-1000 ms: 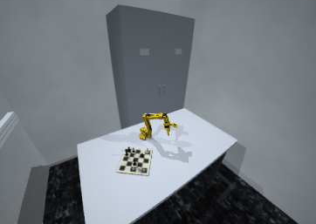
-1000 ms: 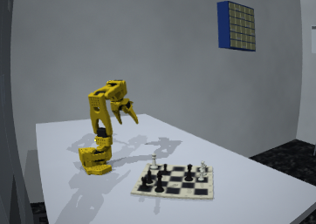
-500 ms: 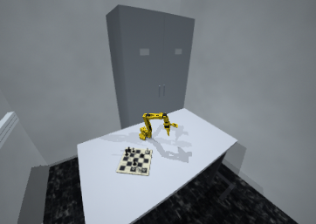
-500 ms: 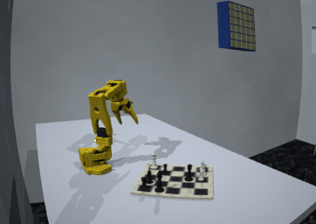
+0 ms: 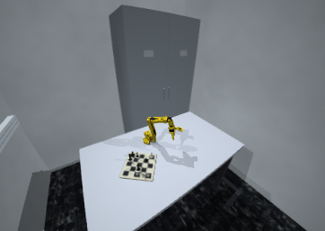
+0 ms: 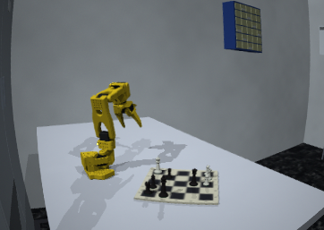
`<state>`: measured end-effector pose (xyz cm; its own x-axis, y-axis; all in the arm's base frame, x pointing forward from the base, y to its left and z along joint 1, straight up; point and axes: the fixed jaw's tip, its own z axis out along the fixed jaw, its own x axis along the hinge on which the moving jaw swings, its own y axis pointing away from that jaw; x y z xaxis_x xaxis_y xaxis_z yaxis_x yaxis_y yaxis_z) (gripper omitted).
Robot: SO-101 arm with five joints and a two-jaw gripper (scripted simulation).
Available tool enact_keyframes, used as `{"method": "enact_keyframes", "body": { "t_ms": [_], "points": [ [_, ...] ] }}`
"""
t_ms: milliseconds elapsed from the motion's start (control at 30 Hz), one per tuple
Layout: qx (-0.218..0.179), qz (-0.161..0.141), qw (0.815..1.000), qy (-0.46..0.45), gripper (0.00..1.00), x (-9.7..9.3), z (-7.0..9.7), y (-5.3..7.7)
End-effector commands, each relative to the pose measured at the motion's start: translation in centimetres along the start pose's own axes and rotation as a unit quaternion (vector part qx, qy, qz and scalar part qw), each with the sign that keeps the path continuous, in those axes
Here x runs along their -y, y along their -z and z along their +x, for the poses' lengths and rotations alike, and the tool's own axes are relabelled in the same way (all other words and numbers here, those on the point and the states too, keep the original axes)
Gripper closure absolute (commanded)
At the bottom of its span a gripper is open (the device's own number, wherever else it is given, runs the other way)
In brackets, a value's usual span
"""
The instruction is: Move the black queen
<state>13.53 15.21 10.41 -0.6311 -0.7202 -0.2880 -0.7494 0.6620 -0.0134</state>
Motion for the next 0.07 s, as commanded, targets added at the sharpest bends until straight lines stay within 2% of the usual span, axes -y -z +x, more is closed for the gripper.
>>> {"method": "enact_keyframes", "body": {
  "t_ms": [0, 33],
  "points": [
    [-0.004, -0.002, 1.0, 0.003, 0.6, -0.26, 0.31, 0.07],
    [-0.004, -0.002, 1.0, 0.003, 0.6, -0.26, 0.31, 0.07]
  ]
}}
